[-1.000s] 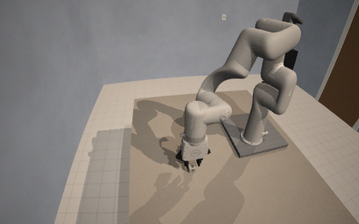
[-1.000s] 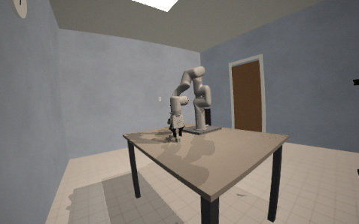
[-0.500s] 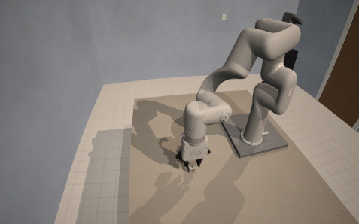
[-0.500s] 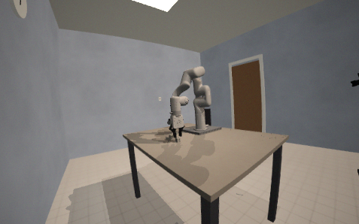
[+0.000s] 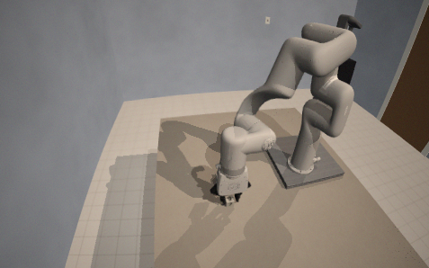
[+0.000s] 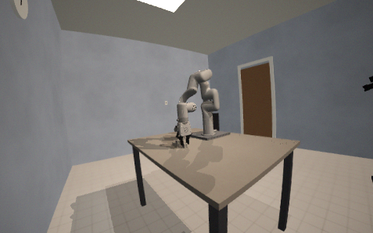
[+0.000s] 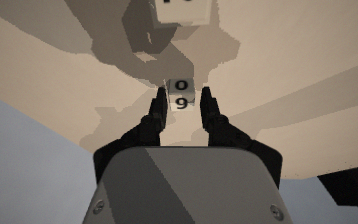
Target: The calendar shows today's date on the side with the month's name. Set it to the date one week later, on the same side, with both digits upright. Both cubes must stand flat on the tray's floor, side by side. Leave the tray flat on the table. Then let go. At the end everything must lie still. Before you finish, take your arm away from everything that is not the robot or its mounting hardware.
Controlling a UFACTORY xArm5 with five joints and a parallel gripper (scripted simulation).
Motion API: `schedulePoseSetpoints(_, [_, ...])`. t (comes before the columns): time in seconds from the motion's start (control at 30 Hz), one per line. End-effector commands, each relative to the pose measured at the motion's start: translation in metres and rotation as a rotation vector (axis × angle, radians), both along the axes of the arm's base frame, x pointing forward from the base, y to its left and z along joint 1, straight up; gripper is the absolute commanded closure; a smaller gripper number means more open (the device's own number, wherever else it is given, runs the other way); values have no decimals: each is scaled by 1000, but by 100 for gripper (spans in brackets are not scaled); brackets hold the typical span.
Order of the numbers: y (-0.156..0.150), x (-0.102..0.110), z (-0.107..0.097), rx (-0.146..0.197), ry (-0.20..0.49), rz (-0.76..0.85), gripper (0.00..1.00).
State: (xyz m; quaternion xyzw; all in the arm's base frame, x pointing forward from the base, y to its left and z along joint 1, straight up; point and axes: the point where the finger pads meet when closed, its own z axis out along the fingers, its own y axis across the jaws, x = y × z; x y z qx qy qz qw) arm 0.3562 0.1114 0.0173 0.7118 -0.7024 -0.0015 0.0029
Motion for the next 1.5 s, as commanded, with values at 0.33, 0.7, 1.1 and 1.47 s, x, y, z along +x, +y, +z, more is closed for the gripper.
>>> schedulePoseSetpoints(0.33, [0,1,-7,1,-4,0,53])
schedulePoseSetpoints(0.7, [0,1,-7,1,-4,0,53])
schedulePoseSetpoints(1.1, [0,1,-7,1,-4,0,53])
schedulePoseSetpoints(1.47, [0,1,-7,1,-4,0,73])
